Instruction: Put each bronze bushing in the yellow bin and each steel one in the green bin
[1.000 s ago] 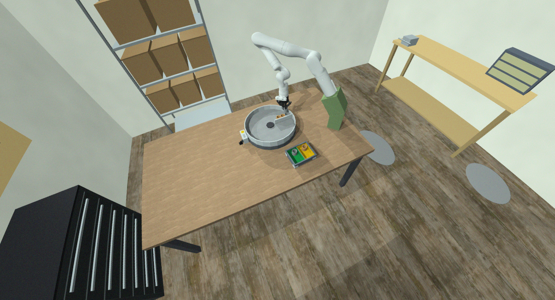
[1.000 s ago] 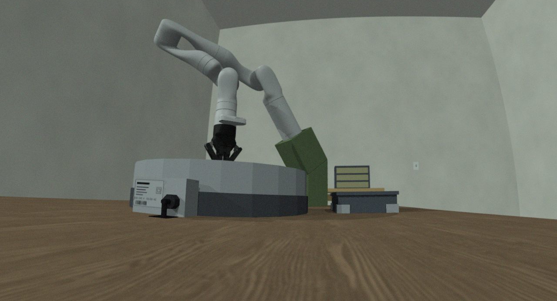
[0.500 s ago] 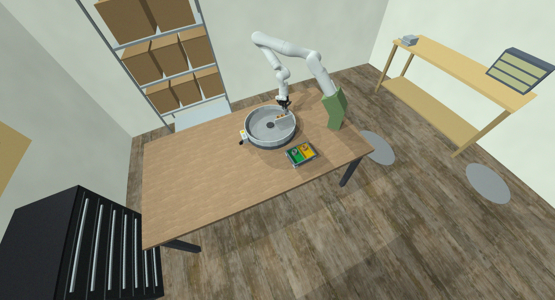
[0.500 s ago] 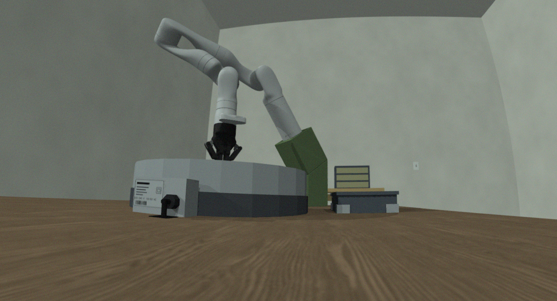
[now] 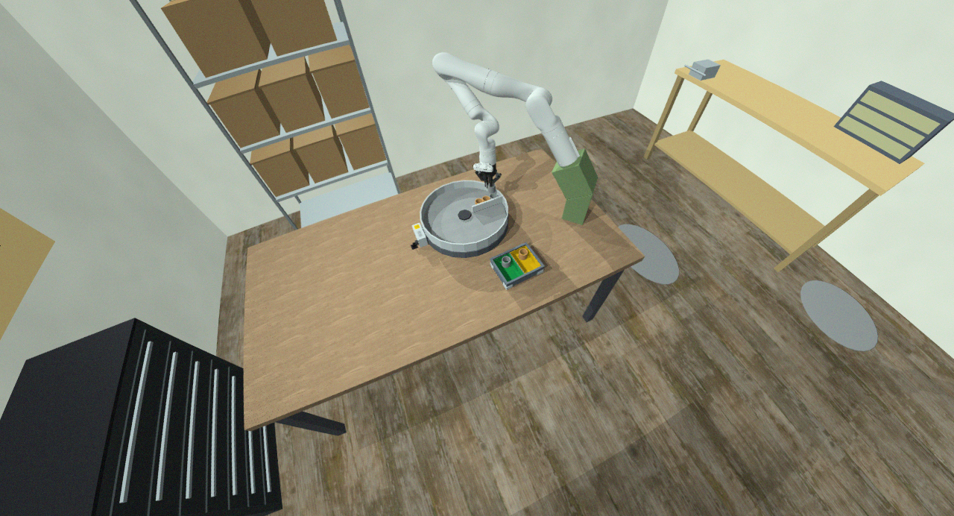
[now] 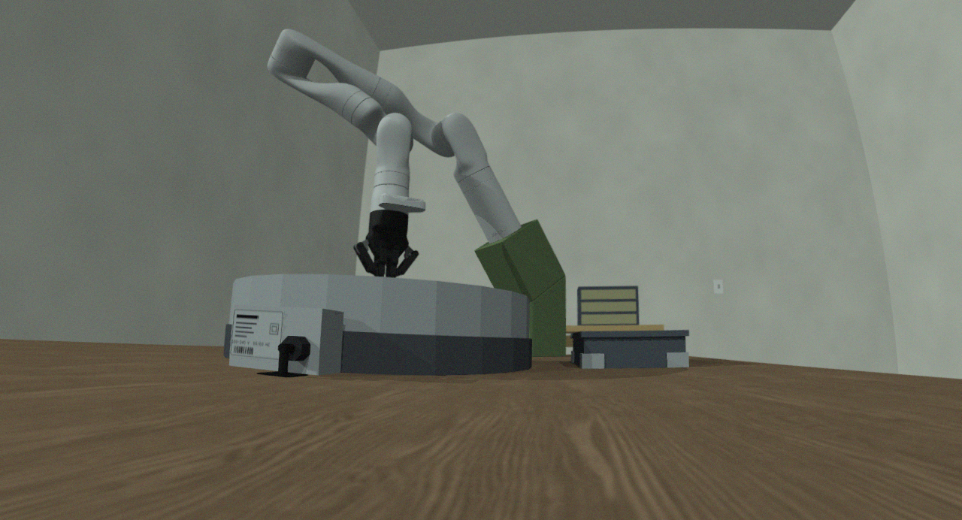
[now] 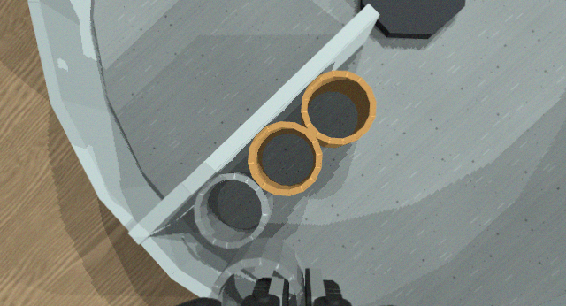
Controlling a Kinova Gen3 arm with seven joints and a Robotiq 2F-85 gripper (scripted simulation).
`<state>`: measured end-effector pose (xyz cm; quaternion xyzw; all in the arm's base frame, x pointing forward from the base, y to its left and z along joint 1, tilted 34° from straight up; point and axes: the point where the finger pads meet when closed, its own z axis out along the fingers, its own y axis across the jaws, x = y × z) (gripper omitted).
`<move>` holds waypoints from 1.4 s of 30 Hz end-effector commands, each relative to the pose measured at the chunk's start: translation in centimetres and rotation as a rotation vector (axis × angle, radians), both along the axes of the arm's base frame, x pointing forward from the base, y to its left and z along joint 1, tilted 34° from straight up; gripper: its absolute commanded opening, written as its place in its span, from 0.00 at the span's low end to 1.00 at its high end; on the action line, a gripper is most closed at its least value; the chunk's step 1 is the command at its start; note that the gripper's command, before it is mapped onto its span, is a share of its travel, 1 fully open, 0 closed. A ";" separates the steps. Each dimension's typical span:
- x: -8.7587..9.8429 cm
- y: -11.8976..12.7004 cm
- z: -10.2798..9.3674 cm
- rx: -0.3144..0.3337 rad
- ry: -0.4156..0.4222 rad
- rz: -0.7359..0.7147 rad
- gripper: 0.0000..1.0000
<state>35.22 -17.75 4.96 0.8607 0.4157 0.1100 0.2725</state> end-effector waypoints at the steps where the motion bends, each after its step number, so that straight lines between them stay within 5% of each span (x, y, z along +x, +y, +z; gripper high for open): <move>1: 0.0 0.0 0.2 -0.002 -0.002 0.001 0.00; 29: -0.3 0.2 0.7 -0.002 -0.002 0.001 0.00; 42: -1.9 1.7 3.8 -0.002 -0.002 0.001 0.00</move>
